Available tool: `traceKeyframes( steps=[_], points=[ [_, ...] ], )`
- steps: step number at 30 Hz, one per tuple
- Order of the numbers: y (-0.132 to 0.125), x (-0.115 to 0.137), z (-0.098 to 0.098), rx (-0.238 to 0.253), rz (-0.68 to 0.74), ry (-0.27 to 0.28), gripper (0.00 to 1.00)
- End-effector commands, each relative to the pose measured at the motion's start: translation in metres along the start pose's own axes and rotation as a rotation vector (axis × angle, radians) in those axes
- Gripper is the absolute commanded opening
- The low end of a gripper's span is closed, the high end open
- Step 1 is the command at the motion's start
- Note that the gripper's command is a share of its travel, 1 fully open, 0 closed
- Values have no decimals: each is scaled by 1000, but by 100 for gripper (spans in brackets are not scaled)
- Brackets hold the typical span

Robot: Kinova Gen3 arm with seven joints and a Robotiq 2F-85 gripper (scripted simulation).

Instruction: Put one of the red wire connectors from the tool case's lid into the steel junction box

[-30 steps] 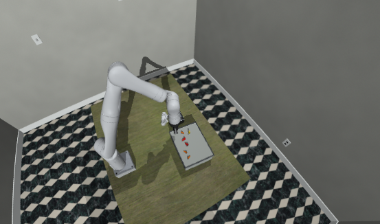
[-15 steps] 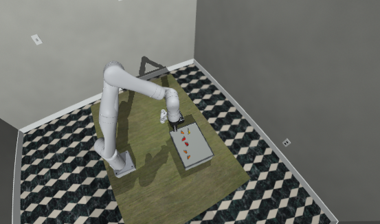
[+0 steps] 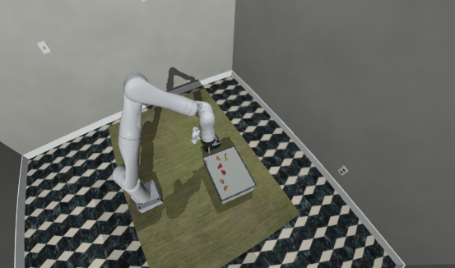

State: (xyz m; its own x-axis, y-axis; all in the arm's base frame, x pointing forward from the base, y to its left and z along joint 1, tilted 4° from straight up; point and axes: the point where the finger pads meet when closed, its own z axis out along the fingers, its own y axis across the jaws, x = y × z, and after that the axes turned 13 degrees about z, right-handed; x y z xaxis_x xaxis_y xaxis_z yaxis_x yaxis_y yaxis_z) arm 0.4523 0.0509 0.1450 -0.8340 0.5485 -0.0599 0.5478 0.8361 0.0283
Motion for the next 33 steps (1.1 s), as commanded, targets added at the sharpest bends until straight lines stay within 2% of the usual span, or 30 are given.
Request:
traceKeyframes(
  steps=[1,16,18,25,33],
  points=[
    [14,4,1,1,-18,-2,19],
    [134,34,1,1,-18,-2,19],
    [134,34,1,1,-18,-2,19],
    [158,41,1,1,-18,-2,19],
    [160,41,1,1,-18,-2,19]
  ],
)
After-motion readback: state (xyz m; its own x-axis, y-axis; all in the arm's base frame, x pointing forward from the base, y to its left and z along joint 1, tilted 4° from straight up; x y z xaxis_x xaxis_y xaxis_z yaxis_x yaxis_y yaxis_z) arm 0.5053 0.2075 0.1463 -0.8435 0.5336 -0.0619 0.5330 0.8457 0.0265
